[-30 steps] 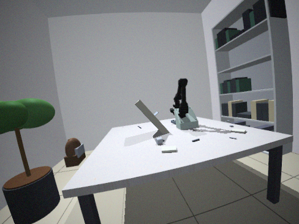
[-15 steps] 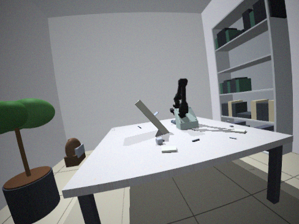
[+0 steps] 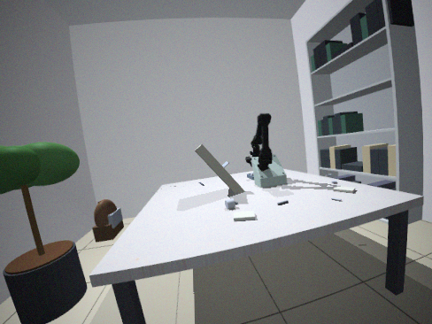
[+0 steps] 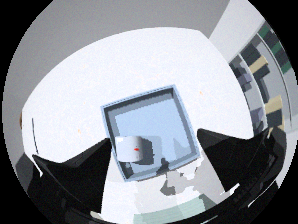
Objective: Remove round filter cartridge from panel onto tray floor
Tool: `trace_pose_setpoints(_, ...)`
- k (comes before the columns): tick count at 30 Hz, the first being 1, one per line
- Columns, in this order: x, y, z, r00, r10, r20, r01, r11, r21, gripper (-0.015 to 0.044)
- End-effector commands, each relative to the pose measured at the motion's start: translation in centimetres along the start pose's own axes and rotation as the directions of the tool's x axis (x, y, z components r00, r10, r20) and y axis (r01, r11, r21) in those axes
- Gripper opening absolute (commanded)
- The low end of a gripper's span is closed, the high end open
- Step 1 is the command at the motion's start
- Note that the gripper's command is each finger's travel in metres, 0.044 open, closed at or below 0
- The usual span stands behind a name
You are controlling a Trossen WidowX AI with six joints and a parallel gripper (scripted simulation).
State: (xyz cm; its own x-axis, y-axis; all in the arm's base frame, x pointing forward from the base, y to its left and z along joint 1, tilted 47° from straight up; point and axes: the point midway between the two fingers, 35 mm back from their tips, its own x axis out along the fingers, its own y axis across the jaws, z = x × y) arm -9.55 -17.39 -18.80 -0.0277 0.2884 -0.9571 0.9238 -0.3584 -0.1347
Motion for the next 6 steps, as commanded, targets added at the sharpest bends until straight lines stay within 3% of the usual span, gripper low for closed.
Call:
trace_pose_setpoints(1,0.02,-0.01,-0.04,1.000,0.000,-0.001,0.000,1.000,-0.001,0.0440)
trace_pose_setpoints(6,0.02,-0.01,-0.04,1.000,0.000,-0.001,0.000,1.000,-0.001,0.0440)
